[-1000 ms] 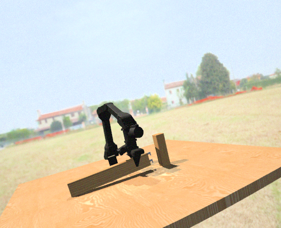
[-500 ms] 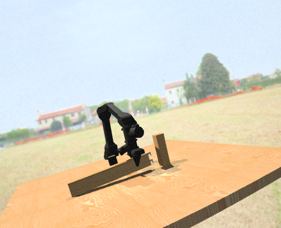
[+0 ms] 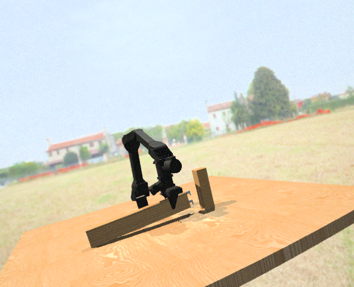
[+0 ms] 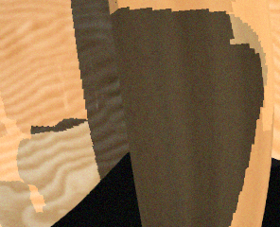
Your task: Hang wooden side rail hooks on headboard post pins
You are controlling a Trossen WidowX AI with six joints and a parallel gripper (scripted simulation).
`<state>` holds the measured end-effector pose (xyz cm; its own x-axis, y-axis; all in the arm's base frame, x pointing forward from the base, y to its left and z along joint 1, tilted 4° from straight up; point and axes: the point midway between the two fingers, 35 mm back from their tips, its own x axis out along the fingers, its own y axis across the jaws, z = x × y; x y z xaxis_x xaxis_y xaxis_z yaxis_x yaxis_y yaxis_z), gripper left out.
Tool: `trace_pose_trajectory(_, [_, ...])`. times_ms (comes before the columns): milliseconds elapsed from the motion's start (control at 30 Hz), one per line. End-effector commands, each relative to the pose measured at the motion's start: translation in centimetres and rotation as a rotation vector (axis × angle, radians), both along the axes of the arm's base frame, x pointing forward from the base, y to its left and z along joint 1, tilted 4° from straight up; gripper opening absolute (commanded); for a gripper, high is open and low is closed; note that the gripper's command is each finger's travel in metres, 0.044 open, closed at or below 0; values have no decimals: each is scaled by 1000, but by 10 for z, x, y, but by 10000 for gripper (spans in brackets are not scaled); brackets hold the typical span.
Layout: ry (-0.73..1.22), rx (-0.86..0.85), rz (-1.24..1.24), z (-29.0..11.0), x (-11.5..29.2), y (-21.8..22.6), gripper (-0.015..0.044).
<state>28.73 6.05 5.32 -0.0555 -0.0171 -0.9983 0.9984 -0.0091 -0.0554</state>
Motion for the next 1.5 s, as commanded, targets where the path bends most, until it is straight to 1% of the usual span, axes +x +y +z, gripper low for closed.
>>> trace_pose_trajectory(0, [-9,2,-6,3,3,1,0])
trace_pose_trajectory(1467, [-9,2,-6,0,1,6,0])
